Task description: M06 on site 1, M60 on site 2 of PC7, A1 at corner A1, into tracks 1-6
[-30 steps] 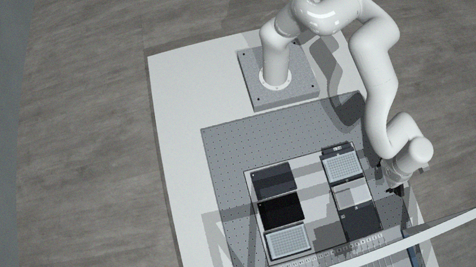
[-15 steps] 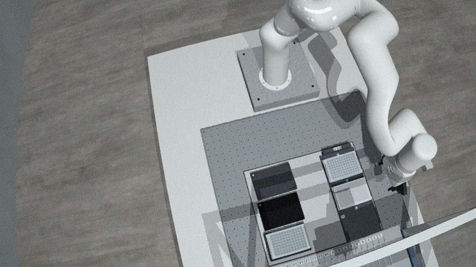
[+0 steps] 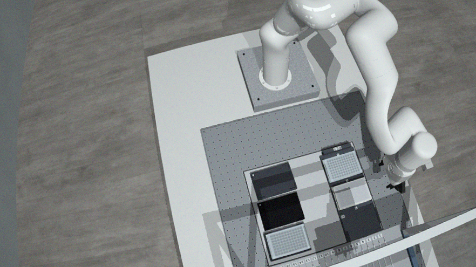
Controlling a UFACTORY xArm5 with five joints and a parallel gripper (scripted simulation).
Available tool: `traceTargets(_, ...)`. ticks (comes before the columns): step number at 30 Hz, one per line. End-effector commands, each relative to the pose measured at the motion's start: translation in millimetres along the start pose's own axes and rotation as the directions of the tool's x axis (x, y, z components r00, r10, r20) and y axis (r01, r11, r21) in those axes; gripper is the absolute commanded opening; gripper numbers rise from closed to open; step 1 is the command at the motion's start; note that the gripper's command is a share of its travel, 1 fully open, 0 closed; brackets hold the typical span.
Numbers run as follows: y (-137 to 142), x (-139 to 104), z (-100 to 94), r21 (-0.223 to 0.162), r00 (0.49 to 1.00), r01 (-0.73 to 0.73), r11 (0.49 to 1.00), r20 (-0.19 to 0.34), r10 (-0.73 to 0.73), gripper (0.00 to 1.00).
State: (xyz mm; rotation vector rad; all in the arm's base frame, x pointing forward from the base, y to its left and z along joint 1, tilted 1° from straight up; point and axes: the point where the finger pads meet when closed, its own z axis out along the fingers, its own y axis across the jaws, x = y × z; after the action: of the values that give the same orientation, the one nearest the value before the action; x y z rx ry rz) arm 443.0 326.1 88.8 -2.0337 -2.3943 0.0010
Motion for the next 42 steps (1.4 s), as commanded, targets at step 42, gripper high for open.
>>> traceTargets(42,-178,-102,-1.2,0.001,0.194,-0.981,0.194,-0.005,0.981,0.81)
